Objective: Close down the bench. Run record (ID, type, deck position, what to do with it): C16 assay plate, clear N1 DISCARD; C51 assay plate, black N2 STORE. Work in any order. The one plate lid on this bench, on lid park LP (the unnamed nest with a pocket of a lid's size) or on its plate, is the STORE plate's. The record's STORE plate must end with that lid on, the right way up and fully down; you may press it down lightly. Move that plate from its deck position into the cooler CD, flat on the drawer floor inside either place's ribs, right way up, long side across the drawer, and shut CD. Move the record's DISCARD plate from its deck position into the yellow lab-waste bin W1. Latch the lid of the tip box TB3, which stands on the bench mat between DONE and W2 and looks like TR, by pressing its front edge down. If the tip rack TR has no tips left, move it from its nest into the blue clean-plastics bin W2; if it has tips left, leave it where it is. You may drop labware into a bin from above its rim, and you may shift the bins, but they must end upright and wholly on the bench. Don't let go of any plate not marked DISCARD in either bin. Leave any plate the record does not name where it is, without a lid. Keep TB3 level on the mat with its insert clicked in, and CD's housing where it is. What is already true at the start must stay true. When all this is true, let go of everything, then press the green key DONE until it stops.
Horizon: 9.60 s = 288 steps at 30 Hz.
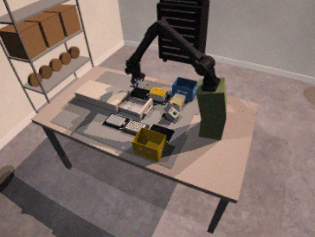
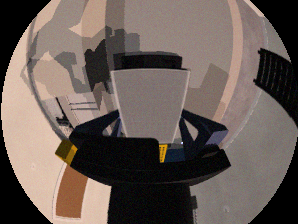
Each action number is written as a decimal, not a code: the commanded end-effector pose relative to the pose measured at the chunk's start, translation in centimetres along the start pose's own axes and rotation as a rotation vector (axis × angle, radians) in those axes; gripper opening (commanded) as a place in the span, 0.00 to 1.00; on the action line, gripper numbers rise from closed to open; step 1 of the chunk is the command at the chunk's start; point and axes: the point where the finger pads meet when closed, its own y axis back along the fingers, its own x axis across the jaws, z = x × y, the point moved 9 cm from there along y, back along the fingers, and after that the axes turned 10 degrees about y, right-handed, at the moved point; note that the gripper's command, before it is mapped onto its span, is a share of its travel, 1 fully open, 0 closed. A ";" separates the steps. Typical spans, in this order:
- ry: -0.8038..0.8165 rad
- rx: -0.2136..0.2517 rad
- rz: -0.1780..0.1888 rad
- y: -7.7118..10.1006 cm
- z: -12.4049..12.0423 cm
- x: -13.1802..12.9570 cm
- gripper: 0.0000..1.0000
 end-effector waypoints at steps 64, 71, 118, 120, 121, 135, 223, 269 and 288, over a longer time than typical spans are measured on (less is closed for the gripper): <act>-0.008 -0.032 -0.017 7.4 0.6 -1.6 0.00; -0.008 -0.032 -0.017 7.4 0.6 -1.6 0.00; 0.723 -0.042 -0.037 7.9 0.1 5.5 0.00; 0.756 -0.037 -0.032 7.5 -0.2 5.8 0.00; 0.790 -0.041 -0.038 7.8 -0.1 6.0 0.00; 1.222 -0.034 -0.043 7.7 -1.0 9.5 0.00; 1.560 -0.019 -0.028 6.5 -3.5 19.3 0.00; 1.562 -0.038 -0.048 1.5 -2.9 20.1 0.00; 1.570 -0.025 -0.028 -1.8 -3.4 20.8 0.00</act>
